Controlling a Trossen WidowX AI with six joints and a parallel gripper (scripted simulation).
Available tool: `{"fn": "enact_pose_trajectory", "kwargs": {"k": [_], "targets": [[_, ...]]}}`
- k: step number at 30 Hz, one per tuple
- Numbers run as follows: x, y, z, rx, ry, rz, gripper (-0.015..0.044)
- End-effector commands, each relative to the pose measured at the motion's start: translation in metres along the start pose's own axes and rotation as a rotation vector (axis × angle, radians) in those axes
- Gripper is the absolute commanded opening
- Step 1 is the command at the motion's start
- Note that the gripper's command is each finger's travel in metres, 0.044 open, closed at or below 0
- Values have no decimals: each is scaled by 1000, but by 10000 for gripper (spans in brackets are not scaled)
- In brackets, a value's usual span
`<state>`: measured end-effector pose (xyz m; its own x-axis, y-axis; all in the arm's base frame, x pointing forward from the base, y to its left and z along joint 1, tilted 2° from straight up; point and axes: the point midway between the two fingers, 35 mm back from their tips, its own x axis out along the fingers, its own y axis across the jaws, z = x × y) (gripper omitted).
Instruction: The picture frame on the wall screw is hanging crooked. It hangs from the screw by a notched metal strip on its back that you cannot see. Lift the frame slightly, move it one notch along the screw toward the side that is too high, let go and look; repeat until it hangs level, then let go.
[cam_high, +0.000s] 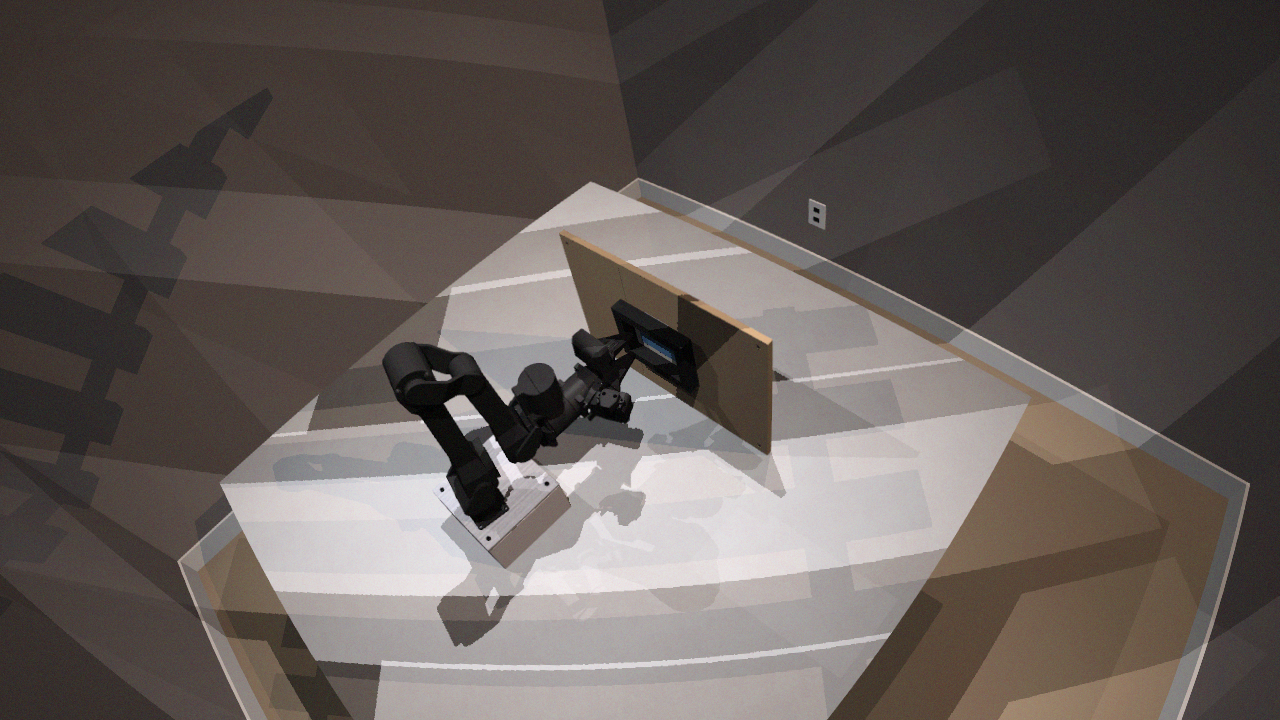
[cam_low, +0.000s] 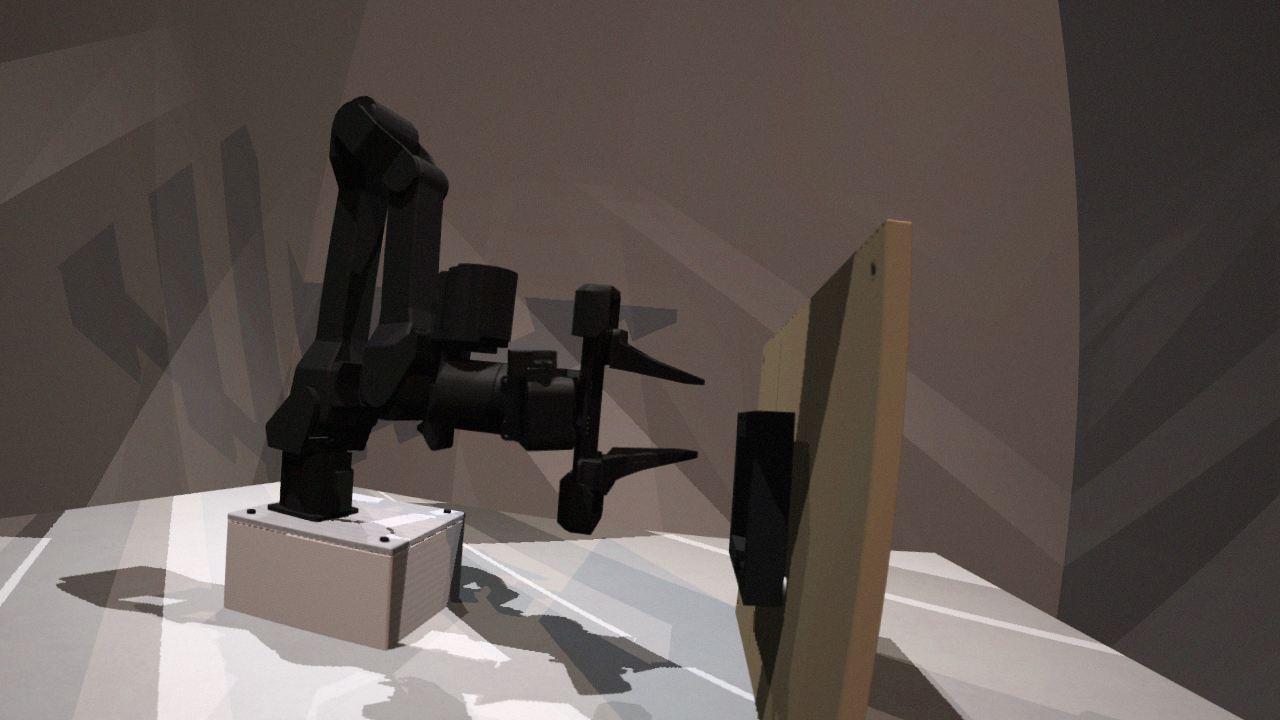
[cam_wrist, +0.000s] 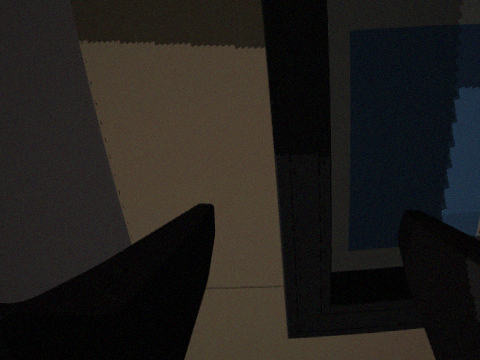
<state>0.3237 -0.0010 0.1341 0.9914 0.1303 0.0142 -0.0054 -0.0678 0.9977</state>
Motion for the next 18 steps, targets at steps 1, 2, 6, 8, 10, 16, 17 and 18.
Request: {"fn": "enact_pose_trajectory", "kwargs": {"k": [1, 2, 6, 8, 10, 16, 17, 18], "targets": [[-16, -3, -1, 43, 2, -6, 260], [-16, -3, -1, 43, 2, -6, 260], [-16, 6, 8, 26, -2, -11, 260], [-23, 12, 13, 31, -2, -14, 260], [-30, 19, 18, 37, -1, -17, 260], [-55, 34, 26, 61, 0, -23, 260], [-59, 36, 27, 65, 1, -24, 260], [-64, 37, 28, 70, 1, -25, 260]]}}
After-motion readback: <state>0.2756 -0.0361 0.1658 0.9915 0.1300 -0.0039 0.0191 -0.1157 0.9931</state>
